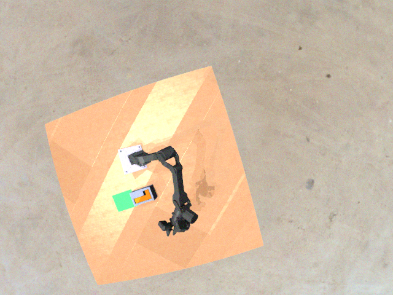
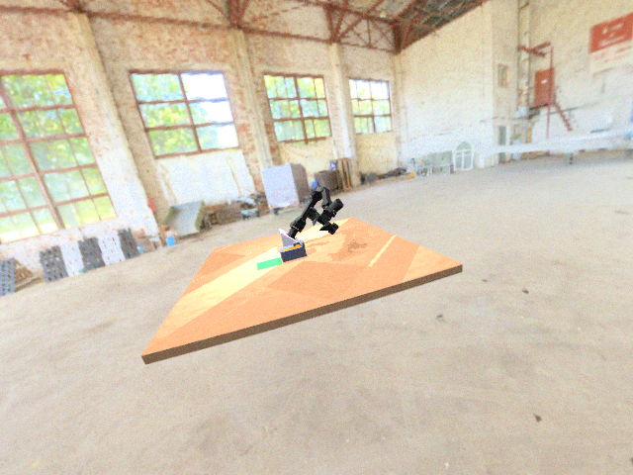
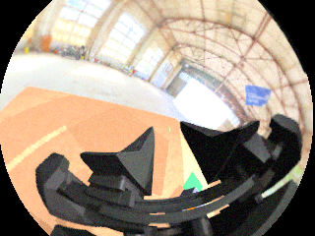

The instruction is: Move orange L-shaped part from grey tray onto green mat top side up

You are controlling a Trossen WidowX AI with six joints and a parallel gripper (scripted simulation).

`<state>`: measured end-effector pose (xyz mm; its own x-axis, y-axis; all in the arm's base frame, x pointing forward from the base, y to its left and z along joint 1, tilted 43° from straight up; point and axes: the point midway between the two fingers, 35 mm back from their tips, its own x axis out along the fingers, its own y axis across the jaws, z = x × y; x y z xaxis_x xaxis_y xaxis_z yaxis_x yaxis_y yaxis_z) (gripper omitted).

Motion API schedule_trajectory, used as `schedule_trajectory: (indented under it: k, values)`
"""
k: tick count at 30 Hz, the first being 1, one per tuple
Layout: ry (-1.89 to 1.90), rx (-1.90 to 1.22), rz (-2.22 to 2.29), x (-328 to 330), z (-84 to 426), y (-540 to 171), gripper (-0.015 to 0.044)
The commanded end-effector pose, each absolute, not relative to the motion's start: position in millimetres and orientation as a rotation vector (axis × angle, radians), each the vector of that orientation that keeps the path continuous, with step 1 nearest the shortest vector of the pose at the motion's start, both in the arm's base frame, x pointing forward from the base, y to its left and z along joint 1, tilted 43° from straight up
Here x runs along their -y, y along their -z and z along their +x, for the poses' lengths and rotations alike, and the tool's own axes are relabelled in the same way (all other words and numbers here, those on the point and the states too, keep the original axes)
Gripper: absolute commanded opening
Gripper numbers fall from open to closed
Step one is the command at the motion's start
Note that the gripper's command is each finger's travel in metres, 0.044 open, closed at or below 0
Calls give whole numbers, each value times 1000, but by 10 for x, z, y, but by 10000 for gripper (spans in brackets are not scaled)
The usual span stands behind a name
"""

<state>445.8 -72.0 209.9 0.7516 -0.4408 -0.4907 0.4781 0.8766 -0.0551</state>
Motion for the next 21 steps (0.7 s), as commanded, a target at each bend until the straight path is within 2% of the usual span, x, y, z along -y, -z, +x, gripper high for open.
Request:
schedule_trajectory:
  k: [1, 6, 11, 16, 21]
  values:
    - [347, -891, -21, 1005, 4098, -1467, 180]
    - [115, -1210, 24, 1111, 3524, -1019, 180]
    - [-186, -1416, 232, 1016, 2873, -863, 180]
    - [-469, -1414, 575, 822, 2396, -1082, 180]
    - [-499, -1396, 626, 801, 2355, -1136, 180]
